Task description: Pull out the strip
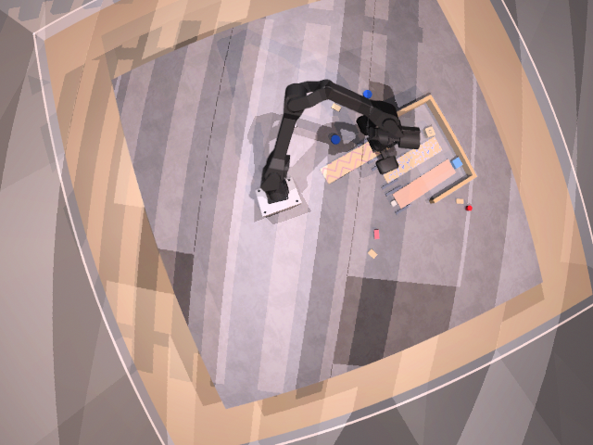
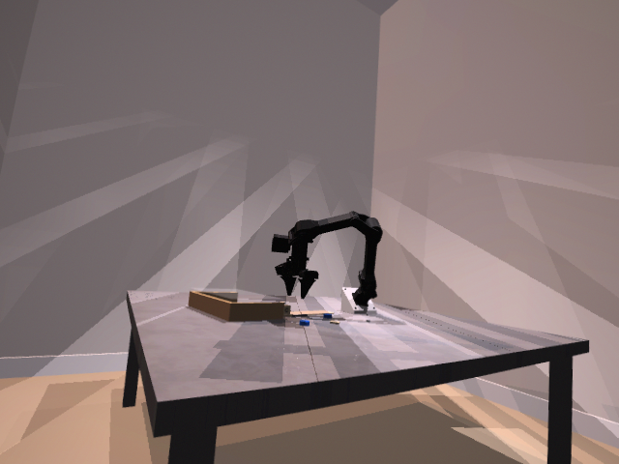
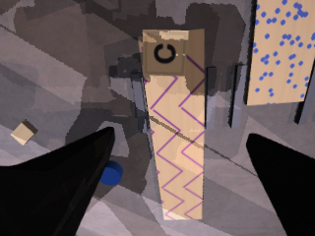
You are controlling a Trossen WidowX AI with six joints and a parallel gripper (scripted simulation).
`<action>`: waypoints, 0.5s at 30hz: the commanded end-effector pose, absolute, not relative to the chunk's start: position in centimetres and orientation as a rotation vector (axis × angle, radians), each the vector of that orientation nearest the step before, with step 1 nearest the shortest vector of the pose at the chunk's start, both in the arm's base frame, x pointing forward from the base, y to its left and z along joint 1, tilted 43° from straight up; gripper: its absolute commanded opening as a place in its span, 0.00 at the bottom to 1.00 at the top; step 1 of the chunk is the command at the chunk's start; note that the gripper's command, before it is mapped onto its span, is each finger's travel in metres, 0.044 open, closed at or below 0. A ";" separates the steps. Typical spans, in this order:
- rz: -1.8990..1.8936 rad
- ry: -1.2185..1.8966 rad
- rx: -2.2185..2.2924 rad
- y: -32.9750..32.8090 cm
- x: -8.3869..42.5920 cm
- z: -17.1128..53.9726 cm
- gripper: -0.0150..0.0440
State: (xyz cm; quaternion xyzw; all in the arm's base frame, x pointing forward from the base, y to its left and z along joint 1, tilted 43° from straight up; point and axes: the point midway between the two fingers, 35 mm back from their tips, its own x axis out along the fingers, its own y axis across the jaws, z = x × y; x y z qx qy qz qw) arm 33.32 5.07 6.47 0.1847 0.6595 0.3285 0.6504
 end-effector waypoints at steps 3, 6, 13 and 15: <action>0.747 1.498 0.426 5.8 35.4 7.1 1.00; 0.748 1.497 0.426 6.1 36.5 7.5 1.00; 0.748 1.496 0.426 6.8 38.0 7.9 0.91; 0.748 1.496 0.426 7.0 38.0 7.7 0.82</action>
